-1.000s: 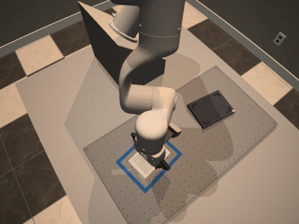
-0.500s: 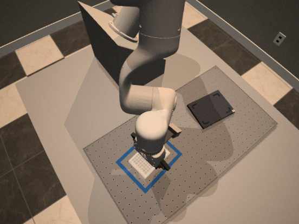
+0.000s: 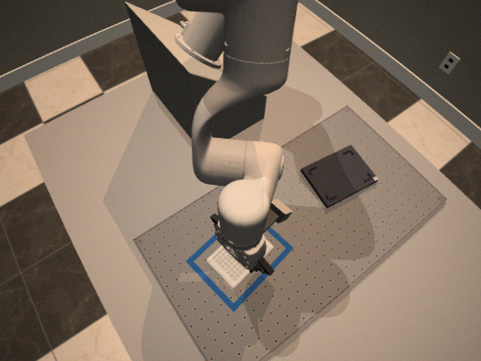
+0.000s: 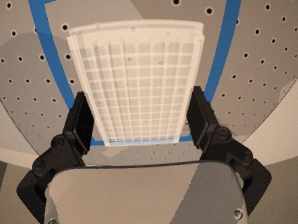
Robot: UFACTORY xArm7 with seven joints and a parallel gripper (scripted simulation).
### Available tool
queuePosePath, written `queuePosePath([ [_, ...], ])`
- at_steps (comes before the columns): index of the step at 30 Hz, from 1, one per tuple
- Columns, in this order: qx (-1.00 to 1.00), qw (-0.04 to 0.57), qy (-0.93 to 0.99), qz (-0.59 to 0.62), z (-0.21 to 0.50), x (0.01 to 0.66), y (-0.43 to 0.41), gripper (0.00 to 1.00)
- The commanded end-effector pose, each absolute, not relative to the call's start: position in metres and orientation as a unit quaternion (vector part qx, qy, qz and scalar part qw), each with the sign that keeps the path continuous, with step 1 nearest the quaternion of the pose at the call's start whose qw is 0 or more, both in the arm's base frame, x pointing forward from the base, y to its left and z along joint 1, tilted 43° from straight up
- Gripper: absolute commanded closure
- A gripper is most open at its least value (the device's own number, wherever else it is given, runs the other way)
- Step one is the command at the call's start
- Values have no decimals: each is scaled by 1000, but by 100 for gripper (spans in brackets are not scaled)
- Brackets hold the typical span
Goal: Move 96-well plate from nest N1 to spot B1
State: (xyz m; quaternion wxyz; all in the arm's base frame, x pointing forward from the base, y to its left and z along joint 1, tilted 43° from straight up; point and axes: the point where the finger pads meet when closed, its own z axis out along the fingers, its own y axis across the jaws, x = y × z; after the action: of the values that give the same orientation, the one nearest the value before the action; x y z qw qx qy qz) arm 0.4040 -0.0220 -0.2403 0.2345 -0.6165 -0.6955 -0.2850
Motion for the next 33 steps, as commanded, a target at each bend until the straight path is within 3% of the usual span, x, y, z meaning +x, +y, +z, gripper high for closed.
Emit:
queuePosePath([
  [1,-617,232,-695,-285,-241,405,-24,100],
  [33,-617,232,-695,-285,-244,405,-21,100],
])
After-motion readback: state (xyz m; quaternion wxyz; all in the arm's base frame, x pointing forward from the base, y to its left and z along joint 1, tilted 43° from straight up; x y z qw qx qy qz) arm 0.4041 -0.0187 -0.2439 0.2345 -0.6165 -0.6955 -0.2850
